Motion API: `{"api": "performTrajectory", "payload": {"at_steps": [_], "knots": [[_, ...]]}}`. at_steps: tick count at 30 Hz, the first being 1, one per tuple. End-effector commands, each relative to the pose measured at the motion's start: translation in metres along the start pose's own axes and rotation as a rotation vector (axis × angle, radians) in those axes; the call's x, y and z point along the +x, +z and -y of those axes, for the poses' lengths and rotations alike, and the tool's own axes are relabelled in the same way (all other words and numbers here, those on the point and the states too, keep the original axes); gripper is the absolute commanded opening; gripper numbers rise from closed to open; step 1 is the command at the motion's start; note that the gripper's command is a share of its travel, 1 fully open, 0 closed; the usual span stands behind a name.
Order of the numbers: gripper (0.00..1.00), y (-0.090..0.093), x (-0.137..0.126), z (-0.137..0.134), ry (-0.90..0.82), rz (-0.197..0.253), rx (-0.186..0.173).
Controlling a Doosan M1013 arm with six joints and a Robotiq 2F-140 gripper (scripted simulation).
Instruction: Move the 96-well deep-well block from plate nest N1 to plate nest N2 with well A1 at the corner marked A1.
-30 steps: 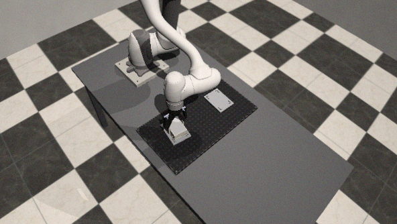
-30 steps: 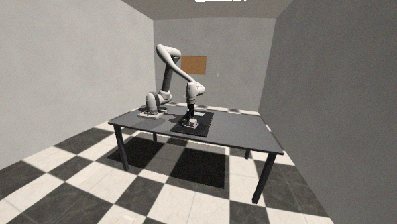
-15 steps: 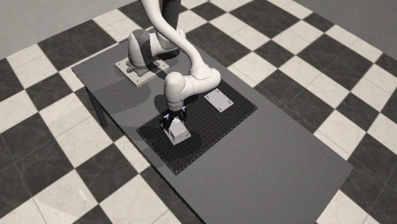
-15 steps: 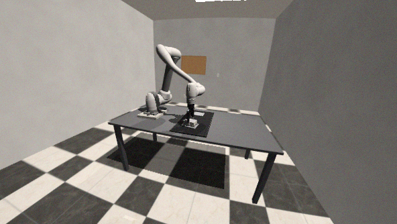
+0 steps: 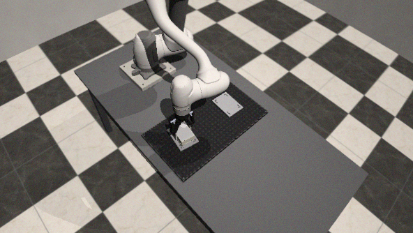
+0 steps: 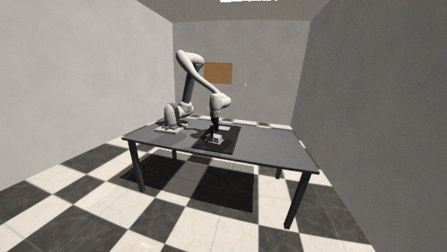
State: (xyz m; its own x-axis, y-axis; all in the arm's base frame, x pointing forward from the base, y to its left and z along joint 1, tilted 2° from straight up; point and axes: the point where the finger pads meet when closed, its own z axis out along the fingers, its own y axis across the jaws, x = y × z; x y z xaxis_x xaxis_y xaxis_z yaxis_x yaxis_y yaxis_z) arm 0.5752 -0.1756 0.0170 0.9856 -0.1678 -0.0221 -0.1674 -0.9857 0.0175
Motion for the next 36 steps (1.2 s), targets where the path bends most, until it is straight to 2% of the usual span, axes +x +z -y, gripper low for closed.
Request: {"api": "performTrajectory", "payload": {"at_steps": [1, 36], "knots": [[0.00, 0.0003, 0.0000, 0.0000, 0.000, 0.000, 0.000], [0.00, 0.0055, 0.0000, 0.0000, 0.000, 0.000, 0.000]]}}
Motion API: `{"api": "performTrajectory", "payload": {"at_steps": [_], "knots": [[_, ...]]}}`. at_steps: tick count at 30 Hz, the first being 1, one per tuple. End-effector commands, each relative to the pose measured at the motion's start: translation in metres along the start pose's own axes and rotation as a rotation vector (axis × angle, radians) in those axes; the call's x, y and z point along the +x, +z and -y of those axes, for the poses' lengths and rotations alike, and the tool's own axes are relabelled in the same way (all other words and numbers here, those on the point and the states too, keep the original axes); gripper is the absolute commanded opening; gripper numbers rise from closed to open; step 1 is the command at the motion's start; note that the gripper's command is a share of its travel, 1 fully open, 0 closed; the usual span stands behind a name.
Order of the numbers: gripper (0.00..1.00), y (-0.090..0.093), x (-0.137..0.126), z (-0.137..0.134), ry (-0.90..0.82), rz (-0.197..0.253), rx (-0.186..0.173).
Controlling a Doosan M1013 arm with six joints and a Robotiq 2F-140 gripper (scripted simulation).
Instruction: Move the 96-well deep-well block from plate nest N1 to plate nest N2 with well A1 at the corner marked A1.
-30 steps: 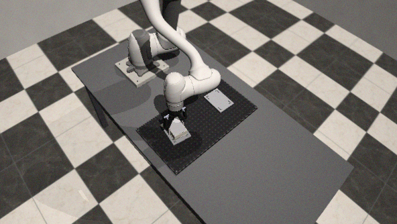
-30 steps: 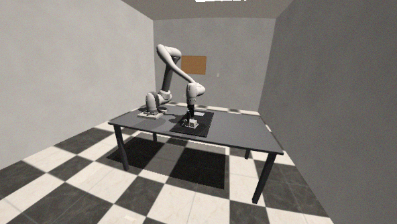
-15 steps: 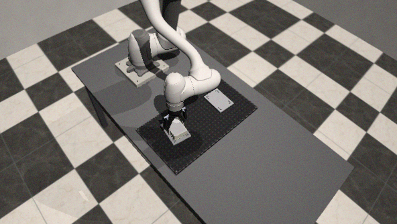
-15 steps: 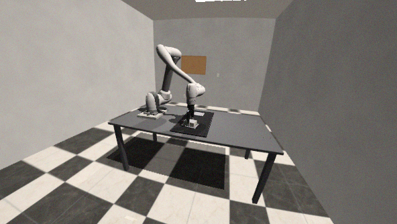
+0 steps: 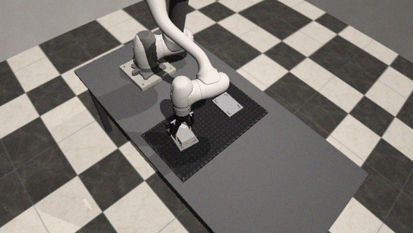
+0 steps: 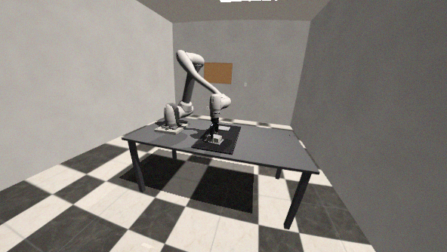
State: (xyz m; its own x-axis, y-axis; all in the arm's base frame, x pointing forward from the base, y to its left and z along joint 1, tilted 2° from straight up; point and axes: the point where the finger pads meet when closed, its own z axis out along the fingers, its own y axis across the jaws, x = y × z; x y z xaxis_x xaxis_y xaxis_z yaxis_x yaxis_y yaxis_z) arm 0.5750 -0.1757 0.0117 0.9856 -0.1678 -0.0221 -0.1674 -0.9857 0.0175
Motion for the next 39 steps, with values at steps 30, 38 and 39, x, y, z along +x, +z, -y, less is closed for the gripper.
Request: {"api": "performTrajectory", "payload": {"at_steps": [30, 38, 39], "knots": [[1.00, -0.007, 0.000, 0.000, 0.000, 0.000, 0.000], [1.00, -0.028, 0.000, 0.000, 0.000, 0.000, 0.000], [1.00, -0.031, 0.000, 0.000, 0.000, 0.000, 0.000]]}}
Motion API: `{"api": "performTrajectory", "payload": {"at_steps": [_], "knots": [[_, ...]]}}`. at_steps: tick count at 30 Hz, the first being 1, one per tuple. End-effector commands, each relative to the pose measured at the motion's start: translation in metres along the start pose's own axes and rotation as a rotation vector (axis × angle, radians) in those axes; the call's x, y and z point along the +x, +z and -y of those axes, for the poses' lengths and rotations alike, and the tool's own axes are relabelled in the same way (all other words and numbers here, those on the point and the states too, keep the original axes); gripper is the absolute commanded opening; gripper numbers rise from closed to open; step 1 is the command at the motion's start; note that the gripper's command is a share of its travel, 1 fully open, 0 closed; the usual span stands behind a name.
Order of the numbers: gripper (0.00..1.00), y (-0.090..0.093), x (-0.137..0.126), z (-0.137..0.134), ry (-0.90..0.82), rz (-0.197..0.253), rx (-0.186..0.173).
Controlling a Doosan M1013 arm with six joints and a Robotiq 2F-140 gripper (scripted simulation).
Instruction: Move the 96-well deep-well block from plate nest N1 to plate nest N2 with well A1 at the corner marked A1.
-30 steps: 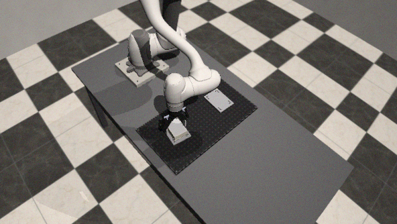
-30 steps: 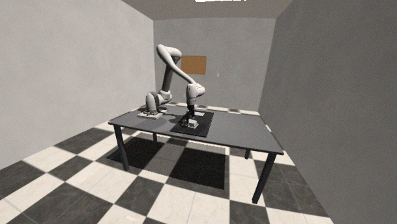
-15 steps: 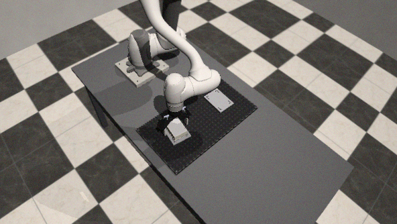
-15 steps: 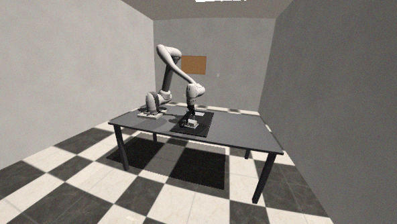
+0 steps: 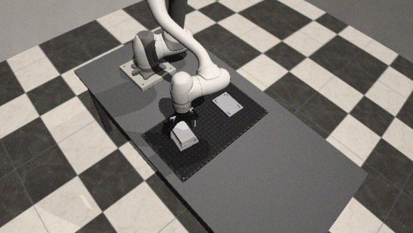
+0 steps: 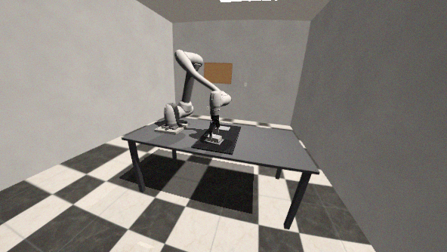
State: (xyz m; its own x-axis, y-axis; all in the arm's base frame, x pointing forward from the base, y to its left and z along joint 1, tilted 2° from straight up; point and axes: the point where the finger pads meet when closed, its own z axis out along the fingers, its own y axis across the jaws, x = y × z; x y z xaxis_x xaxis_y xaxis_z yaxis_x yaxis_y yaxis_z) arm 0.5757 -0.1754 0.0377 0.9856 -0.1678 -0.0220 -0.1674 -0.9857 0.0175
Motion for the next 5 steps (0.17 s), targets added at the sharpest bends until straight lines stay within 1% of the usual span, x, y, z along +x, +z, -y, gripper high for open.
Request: {"api": "performTrajectory", "payload": {"at_steps": [1, 5], "knots": [[1.00, -0.0075, 0.0000, 0.0000, 0.000, 0.000, 0.000], [1.00, -0.0075, 0.0000, 0.0000, 0.000, 0.000, 0.000]]}}
